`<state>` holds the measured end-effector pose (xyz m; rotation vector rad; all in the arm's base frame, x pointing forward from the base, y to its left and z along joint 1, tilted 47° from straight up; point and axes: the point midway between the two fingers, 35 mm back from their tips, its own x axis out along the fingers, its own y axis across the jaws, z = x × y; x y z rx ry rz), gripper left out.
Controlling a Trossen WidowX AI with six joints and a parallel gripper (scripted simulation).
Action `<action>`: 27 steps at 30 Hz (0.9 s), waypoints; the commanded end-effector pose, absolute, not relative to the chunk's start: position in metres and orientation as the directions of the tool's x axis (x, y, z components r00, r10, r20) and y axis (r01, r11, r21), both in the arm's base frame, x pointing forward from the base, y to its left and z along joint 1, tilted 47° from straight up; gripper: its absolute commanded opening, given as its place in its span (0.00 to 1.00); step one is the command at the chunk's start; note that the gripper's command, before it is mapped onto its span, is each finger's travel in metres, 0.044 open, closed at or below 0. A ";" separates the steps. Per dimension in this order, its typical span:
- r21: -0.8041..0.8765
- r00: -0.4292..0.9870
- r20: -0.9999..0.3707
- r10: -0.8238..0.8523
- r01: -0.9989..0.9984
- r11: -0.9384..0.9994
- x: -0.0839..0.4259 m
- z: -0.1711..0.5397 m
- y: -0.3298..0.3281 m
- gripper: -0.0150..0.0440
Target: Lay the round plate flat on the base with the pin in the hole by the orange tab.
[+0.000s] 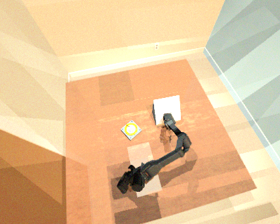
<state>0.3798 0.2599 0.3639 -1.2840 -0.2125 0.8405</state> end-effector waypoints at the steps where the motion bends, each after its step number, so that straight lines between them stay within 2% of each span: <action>1: -0.794 0.652 -0.453 0.608 -0.605 0.057 0.403 0.310 0.238 0.25; 7: -0.479 0.502 -0.685 0.528 -0.856 0.193 0.427 0.216 0.181 0.25; 9: -0.409 0.468 -0.716 0.518 -0.883 0.231 0.428 0.201 0.169 0.25; 12: -0.164 0.345 -0.796 0.498 -0.914 0.371 0.426 0.153 0.130 0.25; 15: 0.063 0.230 -0.832 0.505 -0.865 0.497 0.416 0.117 0.096 0.25; 16: 0.082 0.220 -0.833 0.508 -0.858 0.506 0.415 0.114 0.094 0.25; 19: 0.351 0.082 -0.826 0.558 -0.699 0.622 0.397 0.081 0.062 0.25; 23: 0.682 -0.070 -0.719 0.692 -0.262 0.682 0.364 0.046 0.019 0.25; 27: 0.730 -0.088 -0.682 0.726 -0.146 0.668 0.355 0.038 0.008 0.25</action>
